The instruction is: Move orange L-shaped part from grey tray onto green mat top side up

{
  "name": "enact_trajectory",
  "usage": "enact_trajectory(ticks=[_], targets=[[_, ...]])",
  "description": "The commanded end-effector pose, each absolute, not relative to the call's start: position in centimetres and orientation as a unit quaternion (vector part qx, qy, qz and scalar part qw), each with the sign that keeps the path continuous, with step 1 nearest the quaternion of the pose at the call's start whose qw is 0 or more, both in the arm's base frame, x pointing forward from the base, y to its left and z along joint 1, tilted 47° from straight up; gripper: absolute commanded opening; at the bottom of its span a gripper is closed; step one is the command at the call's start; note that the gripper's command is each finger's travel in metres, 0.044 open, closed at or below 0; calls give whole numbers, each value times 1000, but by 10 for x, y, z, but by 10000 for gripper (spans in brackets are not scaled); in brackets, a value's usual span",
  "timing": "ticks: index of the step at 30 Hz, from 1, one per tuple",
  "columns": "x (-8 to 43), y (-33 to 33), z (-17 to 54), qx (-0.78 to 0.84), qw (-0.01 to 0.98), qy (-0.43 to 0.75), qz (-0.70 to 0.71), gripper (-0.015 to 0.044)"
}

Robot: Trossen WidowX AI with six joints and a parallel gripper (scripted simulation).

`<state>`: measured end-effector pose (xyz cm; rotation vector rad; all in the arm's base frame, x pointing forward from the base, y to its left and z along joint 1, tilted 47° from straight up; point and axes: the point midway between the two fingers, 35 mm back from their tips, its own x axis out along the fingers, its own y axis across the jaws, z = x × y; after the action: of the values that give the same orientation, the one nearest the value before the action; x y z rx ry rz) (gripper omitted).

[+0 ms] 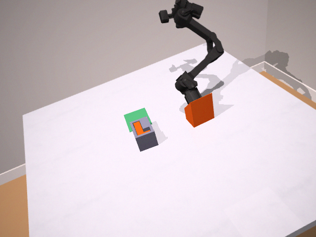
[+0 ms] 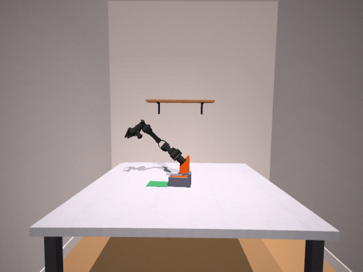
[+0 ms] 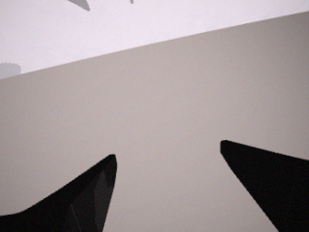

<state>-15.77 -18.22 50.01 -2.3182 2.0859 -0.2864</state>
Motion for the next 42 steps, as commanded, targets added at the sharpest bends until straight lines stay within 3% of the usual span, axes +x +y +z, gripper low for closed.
enact_trajectory(ticks=[1,6,9,20,28,34,42], targets=[[-158,-181,501,-738,-4,669,-89,374],[-120,-174,524,-736,-85,669,-60,242],[-71,-165,547,-736,-180,652,-12,180],[74,-120,573,-672,-482,554,95,180],[139,-97,571,-616,-593,504,121,180],[224,-59,548,-568,-710,396,127,180],[335,-2,459,-472,-840,190,189,180]])
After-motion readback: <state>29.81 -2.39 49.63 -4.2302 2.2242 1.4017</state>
